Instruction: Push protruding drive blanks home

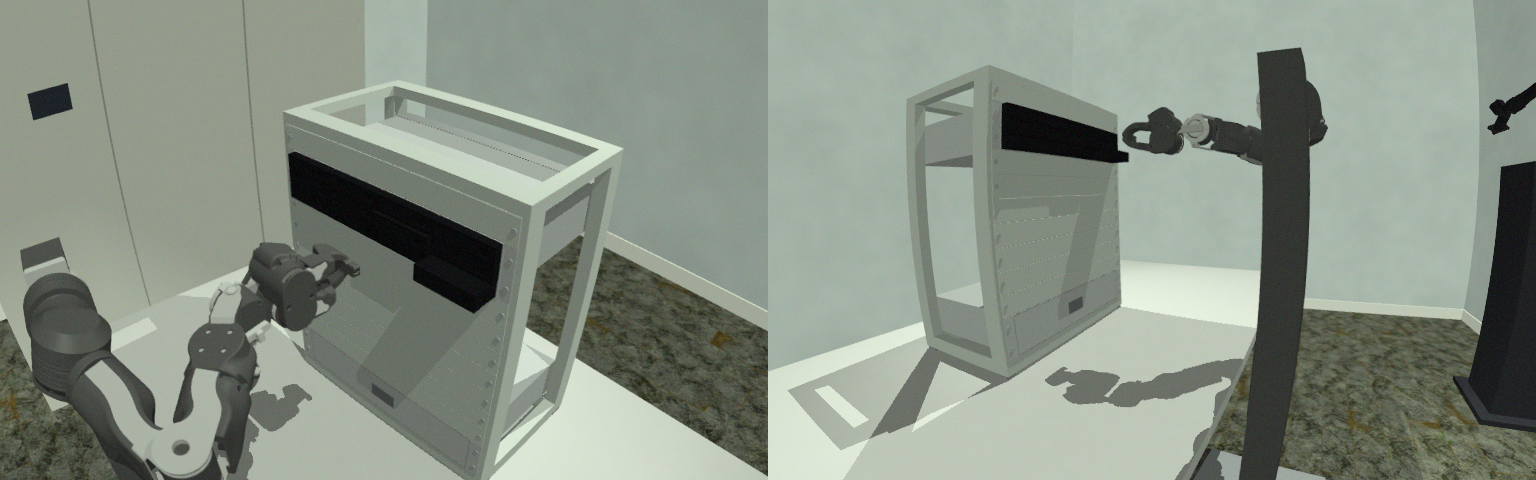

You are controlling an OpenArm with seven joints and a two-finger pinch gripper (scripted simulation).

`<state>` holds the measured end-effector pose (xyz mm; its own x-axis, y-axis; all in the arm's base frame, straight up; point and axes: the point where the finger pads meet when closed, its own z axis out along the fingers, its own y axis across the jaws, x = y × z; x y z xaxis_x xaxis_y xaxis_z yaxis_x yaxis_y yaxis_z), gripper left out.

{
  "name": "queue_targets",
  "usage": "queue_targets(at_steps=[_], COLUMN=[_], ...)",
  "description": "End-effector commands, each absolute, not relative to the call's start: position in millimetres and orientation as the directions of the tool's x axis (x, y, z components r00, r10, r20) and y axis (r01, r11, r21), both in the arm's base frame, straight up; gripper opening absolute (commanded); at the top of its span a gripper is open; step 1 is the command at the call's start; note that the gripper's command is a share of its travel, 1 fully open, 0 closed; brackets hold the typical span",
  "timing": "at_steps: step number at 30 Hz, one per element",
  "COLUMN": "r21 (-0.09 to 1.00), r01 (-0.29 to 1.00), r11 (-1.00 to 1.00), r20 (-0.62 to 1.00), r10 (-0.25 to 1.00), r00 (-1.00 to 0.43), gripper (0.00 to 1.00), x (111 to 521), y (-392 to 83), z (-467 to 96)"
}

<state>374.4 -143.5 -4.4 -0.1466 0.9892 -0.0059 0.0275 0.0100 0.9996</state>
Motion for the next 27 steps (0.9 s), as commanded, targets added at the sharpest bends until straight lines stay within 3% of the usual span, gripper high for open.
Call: queue_targets(at_steps=[1,8,18,27], r21=[1.000,1.000,1.000,1.000], r01=[0.003,0.004,0.005,0.005], r11=[0.006,0.005,0.005,0.005], r20=[-0.005,-0.005,-0.004,-0.004], r10=[0.988,0.989,0.989,0.988], r00=[-0.152,-0.150,-0.150,-0.151], gripper=[0.00,0.00,0.00,0.00], x=[374.1,382.6,436.6,438.7], y=[-142.7,-142.0,-134.0,-133.2], z=[0.9,0.8,0.4,0.5])
